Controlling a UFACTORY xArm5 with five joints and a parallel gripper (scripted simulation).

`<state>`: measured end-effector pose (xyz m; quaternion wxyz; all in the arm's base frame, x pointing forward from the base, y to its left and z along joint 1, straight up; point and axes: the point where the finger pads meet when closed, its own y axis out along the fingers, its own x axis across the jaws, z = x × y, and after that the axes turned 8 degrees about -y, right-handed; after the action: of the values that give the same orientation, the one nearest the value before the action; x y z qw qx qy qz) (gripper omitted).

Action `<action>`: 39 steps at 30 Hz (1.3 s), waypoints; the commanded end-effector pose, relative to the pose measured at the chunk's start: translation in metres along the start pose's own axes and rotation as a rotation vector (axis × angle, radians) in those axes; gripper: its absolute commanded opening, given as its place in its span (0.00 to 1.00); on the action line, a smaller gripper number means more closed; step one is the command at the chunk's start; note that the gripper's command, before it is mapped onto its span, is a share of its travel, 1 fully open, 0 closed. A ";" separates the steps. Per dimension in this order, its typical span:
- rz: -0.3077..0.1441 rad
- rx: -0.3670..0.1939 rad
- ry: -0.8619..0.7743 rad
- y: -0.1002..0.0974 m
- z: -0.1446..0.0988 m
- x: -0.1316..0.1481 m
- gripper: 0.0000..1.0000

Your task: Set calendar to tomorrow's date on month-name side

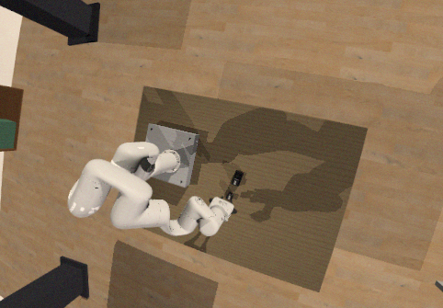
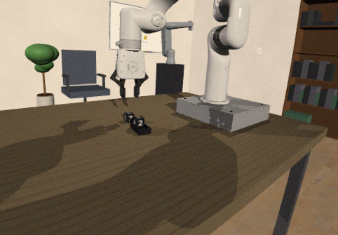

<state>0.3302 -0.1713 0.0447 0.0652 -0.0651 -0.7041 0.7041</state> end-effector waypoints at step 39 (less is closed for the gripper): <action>0.003 0.001 0.000 0.019 0.000 -0.001 0.47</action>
<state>0.3302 -0.1710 0.0314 0.0652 -0.0653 -0.7041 0.7041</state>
